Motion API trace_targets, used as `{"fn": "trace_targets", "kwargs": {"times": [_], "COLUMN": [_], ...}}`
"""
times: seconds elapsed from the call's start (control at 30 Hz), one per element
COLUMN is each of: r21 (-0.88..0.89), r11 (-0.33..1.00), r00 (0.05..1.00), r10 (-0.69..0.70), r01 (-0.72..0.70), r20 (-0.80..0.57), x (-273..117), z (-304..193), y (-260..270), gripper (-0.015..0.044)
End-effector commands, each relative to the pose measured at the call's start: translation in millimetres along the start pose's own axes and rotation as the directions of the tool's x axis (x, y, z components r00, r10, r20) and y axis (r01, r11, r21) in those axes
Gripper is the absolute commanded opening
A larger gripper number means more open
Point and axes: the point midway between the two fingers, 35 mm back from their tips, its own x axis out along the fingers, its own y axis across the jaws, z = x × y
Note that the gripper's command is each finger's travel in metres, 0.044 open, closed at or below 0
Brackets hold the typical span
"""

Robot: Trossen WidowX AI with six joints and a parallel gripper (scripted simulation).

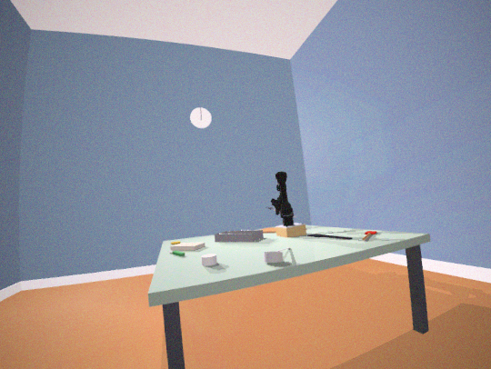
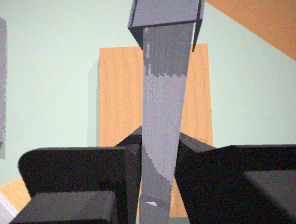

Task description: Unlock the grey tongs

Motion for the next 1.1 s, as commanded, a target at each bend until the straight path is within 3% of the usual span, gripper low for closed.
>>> {"fn": "trace_targets", "kwargs": {"times": [0.0,0.47,1.07], "r21": [-0.011,-0.05,-0.051], "r11": [1.0,0.996,0.995], "r00": [0.992,0.835,0.832], "r10": [-0.004,-0.039,-0.04], "r01": [0.006,0.079,0.081], "r20": [0.123,0.549,0.554], "x": [-11.2,-55.5,-56.2], "z": [2.0,-0.9,-1.0], "y": [0.7,3.2,3.2], "gripper": [-0.015,-0.015,-0.015]}}
